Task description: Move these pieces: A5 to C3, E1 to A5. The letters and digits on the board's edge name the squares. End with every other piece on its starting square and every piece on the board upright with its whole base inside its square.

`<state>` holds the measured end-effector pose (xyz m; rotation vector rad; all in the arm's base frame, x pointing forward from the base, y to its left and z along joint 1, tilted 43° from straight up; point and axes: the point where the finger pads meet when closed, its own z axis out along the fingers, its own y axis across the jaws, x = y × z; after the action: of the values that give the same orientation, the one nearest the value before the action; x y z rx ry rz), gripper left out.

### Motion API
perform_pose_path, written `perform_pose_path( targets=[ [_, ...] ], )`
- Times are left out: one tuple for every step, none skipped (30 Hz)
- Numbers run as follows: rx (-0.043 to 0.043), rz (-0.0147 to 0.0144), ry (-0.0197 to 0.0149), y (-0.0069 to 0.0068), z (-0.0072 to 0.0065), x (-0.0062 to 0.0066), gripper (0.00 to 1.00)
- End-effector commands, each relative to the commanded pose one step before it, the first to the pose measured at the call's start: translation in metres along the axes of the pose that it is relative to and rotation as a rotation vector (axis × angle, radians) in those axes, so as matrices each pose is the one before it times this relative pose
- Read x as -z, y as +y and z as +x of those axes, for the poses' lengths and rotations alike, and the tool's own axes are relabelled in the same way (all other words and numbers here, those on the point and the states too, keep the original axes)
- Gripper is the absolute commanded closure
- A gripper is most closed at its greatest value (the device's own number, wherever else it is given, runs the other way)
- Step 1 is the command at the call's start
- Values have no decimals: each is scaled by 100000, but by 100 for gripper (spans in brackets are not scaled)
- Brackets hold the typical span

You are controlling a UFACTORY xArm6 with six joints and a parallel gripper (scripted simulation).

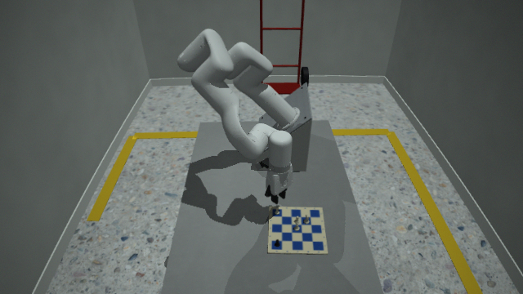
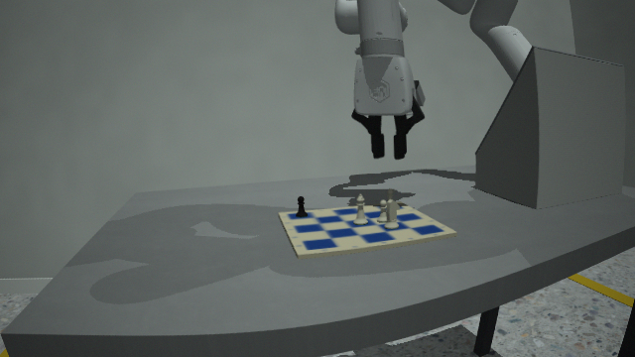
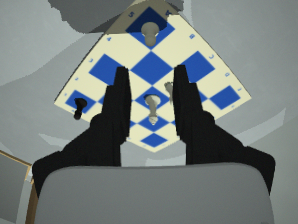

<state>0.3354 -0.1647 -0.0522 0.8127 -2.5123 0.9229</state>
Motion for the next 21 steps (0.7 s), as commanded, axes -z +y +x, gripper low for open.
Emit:
perform_pose_path(
  targets=[
    [-26,39,30,-84,-1,1323,66],
    [0,-1,0,0,0,51,66],
    [0,0,0,0,0,20,66],
    [0,0,0,0,0,3,66],
    [0,0,0,0,0,0,0],
    [0,0,0,0,0,0,0],
    [0,0,0,0,0,0,0],
    [0,0,0,0,0,0,0],
    [0,0,0,0,0,0,0],
    [0,0,0,0,0,0,0],
    [0,0,0,0,0,0,0],
    [0,0,0,0,0,0,0],
    [0,0,0,0,0,0,0],
    [0,0,0,0,0,0,0],
    [0,0,0,0,0,0,0],
    [0,0,0,0,0,0,0],
    [0,0,0,0,0,0,0],
    [0,0,0,0,0,0,0],
    [0,0,0,0,0,0,0],
    [0,0,0,0,0,0,0],
    [0,0,0,0,0,0,0]
  ],
)
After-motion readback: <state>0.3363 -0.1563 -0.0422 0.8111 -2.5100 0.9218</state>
